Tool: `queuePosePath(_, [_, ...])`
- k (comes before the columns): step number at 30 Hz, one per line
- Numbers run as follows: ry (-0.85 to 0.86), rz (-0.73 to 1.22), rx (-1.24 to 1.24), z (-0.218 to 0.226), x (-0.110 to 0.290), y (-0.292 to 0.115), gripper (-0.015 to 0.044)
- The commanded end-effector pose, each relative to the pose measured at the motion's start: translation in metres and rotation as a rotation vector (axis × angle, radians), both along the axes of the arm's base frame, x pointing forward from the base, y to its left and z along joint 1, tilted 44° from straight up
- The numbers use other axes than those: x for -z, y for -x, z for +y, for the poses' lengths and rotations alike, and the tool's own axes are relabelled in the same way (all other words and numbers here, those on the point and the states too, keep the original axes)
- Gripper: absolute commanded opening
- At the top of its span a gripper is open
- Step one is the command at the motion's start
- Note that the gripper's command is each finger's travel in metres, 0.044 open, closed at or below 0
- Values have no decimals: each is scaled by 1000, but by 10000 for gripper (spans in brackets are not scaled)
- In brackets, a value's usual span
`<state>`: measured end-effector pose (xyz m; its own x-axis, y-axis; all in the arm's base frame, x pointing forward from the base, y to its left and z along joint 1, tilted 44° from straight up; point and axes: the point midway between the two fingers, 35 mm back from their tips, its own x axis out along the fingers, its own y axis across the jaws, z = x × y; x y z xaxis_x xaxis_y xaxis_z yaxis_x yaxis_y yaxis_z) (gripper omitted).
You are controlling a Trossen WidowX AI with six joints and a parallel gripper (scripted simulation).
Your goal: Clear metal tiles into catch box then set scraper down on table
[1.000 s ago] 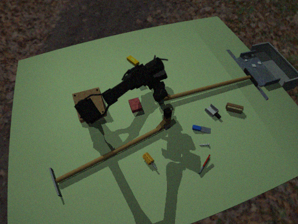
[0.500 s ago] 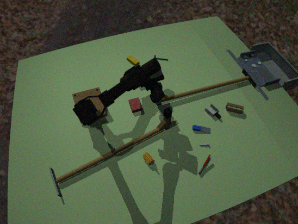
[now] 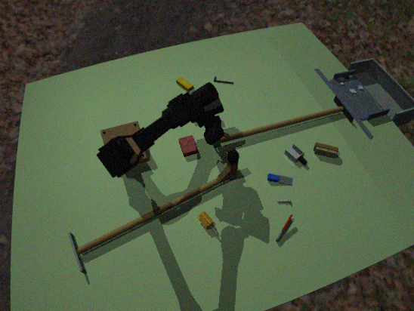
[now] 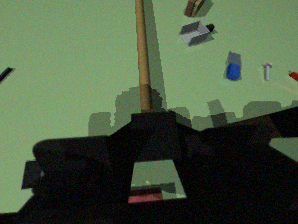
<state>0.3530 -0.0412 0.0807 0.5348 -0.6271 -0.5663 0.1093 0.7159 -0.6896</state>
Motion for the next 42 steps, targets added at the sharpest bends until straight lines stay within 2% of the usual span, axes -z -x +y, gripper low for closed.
queuePosePath(1, [0,-12,-5,3,-2,3,0])
queuePosePath(2, [0,-12,-5,3,-1,4,0])
queuePosePath(19, [-2,1,0,7,-4,6,440])
queuePosePath(42, [3,-5,-10,40,-36,34,440])
